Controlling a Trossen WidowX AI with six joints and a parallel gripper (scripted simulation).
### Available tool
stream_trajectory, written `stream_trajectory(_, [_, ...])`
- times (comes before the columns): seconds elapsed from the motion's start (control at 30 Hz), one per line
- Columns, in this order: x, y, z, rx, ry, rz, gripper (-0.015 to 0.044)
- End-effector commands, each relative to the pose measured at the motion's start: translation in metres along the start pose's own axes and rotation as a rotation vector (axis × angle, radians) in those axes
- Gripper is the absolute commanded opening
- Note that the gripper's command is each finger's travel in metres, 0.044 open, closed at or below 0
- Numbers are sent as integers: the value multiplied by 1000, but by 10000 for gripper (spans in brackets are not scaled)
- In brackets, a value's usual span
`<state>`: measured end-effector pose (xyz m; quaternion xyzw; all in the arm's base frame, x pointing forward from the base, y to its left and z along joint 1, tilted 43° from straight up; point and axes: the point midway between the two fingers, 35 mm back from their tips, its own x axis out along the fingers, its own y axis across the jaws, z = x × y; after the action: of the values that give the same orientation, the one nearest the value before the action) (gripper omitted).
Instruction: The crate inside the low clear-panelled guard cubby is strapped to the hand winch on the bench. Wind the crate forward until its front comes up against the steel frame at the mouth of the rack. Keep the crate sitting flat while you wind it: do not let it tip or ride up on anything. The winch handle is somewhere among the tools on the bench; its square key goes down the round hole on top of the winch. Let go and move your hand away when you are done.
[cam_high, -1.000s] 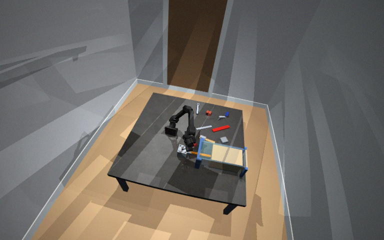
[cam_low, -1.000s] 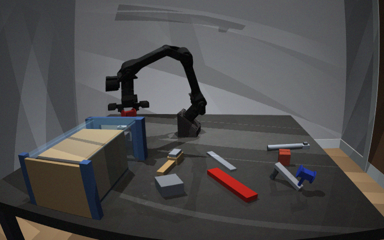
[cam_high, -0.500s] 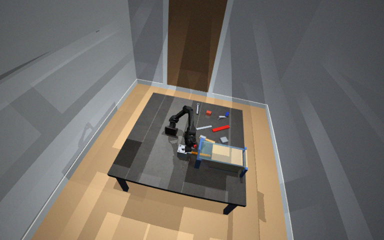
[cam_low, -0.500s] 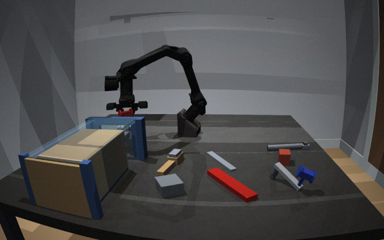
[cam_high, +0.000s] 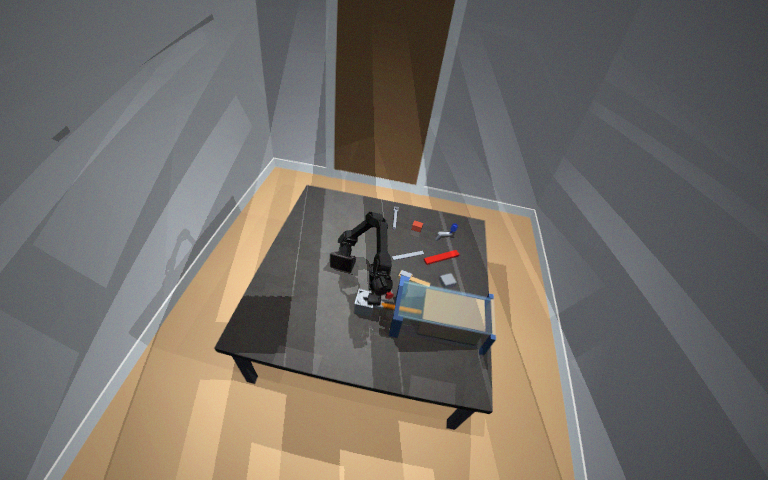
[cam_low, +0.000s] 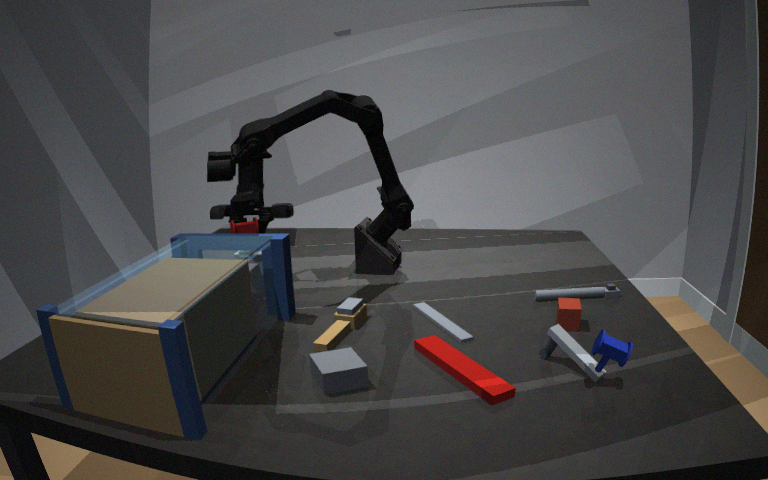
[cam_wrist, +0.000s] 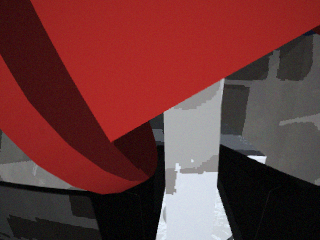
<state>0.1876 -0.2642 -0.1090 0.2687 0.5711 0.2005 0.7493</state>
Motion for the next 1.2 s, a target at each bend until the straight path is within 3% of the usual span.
stream_trajectory(0.0, [1, -2, -1, 45, 2, -2, 0])
stream_trajectory(1.17, [8, -15, -3, 326, 3, -29, 0])
